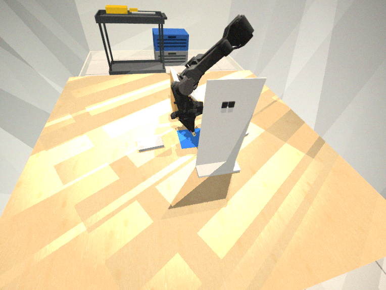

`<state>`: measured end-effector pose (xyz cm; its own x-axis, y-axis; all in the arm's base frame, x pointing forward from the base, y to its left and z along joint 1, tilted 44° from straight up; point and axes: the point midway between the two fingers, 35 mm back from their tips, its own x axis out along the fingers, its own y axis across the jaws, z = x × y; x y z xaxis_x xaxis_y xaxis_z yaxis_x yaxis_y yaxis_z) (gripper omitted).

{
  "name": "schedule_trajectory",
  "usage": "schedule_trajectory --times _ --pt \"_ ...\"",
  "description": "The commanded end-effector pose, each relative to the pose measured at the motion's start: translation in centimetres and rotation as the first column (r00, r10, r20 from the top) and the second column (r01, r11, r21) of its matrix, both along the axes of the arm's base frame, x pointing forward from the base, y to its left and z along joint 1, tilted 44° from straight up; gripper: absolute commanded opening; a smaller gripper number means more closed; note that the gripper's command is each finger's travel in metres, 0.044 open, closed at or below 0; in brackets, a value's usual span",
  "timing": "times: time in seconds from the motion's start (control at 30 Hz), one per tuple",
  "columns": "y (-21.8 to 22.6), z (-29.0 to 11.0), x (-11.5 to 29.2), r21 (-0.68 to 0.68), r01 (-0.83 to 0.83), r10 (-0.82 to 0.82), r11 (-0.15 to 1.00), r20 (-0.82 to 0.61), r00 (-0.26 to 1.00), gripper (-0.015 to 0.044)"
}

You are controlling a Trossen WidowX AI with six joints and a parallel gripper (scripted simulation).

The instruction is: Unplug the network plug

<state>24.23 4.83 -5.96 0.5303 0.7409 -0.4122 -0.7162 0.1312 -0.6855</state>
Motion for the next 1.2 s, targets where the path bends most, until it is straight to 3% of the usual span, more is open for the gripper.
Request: schedule_trajectory --times 0.0,1.17 --pt "0.2 -0.3 -0.3 0.004 0.004 -0.004 1.000 -0.015 1.000 0.0000" --pt "1.9 -1.3 -0.6 0.015 0.008 -0.008 1.000 -0.010 1.000 0.0000"
